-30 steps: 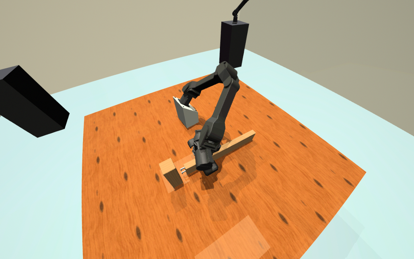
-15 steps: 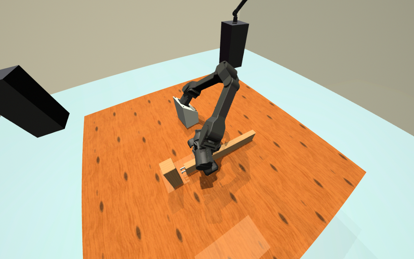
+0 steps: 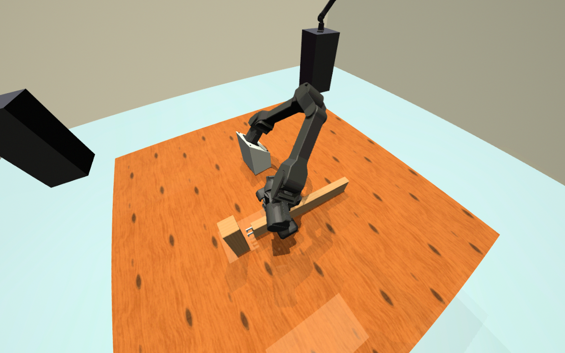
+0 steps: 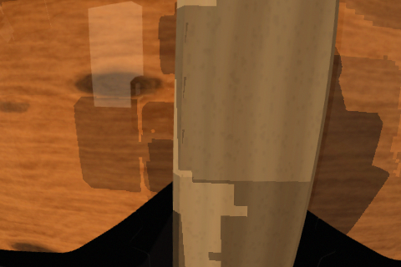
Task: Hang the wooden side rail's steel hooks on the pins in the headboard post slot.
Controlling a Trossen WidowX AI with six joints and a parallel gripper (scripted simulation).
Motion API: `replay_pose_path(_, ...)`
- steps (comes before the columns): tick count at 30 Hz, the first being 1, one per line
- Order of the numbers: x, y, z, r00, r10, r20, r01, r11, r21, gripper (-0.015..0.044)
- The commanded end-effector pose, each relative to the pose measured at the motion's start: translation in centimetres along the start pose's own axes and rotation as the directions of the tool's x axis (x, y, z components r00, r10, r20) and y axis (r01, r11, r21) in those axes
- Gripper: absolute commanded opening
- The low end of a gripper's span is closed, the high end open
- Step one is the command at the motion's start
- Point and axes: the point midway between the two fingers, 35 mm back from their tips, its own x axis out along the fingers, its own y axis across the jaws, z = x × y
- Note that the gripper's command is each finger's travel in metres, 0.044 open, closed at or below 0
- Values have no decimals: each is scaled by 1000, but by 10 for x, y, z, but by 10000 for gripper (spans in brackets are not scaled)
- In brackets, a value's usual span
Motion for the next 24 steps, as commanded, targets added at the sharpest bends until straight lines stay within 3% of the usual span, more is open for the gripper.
replay_pose_path(1,-6,-4,-1,1000,-15,-6,15,1000,-6,0)
replay_pose_path(24,-3,-6,-4,1000,-15,-6,15,1000,-6,0)
